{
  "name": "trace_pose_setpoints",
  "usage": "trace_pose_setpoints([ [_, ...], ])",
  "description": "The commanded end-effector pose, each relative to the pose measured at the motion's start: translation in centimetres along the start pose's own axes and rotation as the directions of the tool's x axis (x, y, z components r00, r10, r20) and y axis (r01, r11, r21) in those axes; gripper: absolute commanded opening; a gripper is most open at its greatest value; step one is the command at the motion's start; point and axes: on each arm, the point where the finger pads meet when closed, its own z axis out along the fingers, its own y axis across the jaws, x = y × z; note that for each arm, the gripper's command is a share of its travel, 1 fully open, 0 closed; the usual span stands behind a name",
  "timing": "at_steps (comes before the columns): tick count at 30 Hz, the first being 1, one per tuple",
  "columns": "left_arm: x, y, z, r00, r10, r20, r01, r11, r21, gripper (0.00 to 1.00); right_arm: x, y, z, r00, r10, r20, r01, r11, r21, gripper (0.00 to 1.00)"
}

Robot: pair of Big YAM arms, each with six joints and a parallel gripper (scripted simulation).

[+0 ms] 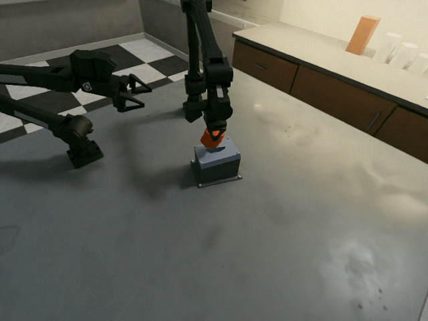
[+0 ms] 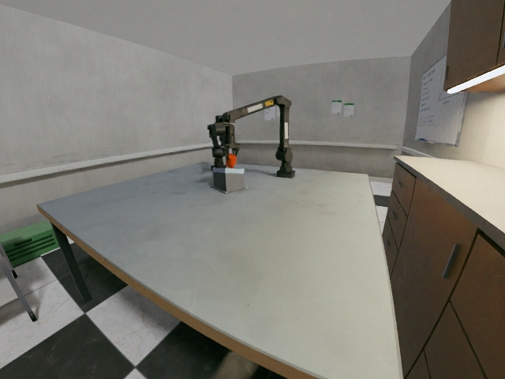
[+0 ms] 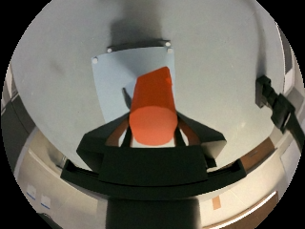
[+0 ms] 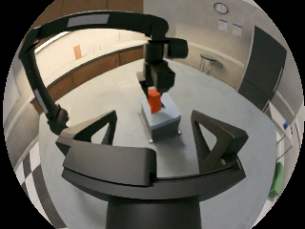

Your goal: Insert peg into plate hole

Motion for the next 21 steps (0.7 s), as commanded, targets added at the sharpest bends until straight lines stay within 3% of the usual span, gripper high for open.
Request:
trace_pose_setpoints([
  [1,0.0,1.0,-1.1,1.000,0.001,0.001,-0.001,0.999,-0.034,0.46,-2.4,0.1,-0.6,0.999,0.003,0.054,-0.003,1.000,0.003,1.00],
  [6,0.0,1.0,-1.1,1.000,0.001,0.001,-0.001,0.999,-0.034,0.46,-2.1,-0.1,-0.3,0.999,0.004,0.041,-0.005,1.000,0.008,1.00],
  [10,0.0,1.8,-2.3,1.000,0.001,0.001,-0.001,0.998,-0.065,0.01,-2.1,-0.1,-0.3,0.999,0.004,0.041,-0.005,1.000,0.008,1.00],
  [13,0.0,1.5,-3.4,1.000,0.001,0.001,-0.001,0.998,-0.070,0.35,-2.1,-0.1,-0.3,0.999,0.004,0.041,-0.005,1.000,0.008,1.00],
  [14,0.0,1.5,-3.7,1.000,0.001,0.001,-0.001,0.998,-0.070,0.40,-2.1,-0.1,-0.3,0.999,0.004,0.041,-0.005,1.000,0.008,1.00],
  [21,0.0,1.3,-5.8,1.000,0.001,0.001,-0.001,0.998,-0.070,0.40,-2.1,-0.1,-0.3,0.999,0.004,0.041,-0.005,1.000,0.008,1.00],
])
